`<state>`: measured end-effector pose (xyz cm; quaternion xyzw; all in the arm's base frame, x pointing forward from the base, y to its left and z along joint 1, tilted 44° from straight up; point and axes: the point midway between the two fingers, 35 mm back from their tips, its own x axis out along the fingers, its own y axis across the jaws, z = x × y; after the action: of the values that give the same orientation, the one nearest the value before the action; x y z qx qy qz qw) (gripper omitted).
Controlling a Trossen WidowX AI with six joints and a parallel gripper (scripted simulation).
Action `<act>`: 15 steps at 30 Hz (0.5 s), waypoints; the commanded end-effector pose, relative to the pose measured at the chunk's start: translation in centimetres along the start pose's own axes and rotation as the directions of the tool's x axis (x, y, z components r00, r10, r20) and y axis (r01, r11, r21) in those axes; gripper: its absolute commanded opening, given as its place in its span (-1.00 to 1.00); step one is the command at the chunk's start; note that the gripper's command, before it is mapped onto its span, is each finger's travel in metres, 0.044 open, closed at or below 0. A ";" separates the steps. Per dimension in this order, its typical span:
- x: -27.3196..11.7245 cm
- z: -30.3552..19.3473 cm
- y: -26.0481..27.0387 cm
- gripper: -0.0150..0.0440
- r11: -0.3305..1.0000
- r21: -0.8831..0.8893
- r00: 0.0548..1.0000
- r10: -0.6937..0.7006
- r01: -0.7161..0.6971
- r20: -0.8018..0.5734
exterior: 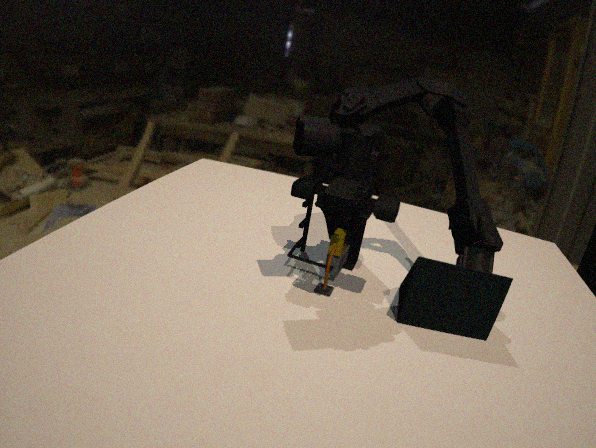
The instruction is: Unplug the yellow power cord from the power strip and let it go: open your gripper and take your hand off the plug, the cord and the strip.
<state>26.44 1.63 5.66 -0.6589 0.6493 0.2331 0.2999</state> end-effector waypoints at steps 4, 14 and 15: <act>-0.5 2.7 -0.1 -0.49 1.000 -0.011 0.999 -0.004 0.004 0.041; -0.8 4.3 0.1 -0.49 1.000 -0.011 0.999 -0.004 0.005 0.042; -0.9 4.5 0.1 -0.49 1.000 -0.011 0.999 -0.004 0.005 0.042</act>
<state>26.63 4.32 3.62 -0.6548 0.6440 0.2446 0.3110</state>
